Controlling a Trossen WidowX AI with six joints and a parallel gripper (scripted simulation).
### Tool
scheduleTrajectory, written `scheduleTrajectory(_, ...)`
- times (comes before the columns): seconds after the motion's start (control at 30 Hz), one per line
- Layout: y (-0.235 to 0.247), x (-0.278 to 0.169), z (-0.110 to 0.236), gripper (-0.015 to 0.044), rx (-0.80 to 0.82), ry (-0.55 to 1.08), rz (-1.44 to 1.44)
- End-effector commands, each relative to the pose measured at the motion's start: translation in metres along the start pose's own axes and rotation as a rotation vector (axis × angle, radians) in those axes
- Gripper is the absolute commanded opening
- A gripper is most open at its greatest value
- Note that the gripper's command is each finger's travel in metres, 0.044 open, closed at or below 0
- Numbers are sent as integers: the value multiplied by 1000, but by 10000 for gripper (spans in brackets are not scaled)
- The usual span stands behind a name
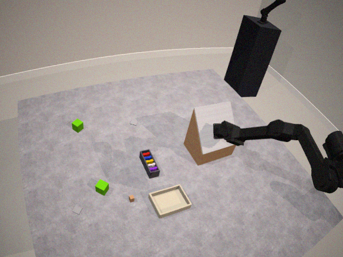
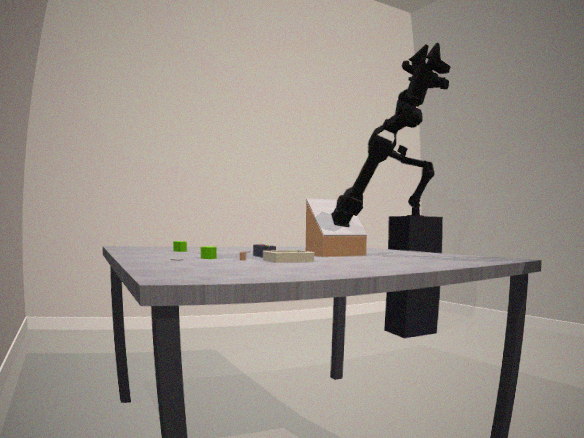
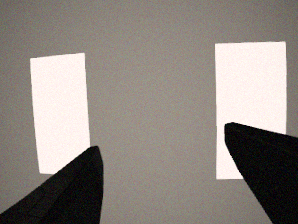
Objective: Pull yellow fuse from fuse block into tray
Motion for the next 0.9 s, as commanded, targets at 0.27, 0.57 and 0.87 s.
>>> scheduleTrajectory(0.27,22,-25,27,73,180,26,89)
scheduleTrajectory(0.57,34,-58,55,73,343,99,132)
scheduleTrajectory(0.87,41,-96,90,73,497,169,148)
Point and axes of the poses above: the point midway between the two fingers, 35 mm back from their tips, its own z axis back along the fingers, its own y axis across the jaws, x = y × z, the point moved 9 cm from there along z, back along the fingers, and after that the axes turned 14 degrees about -z, right-handed, at the moved point
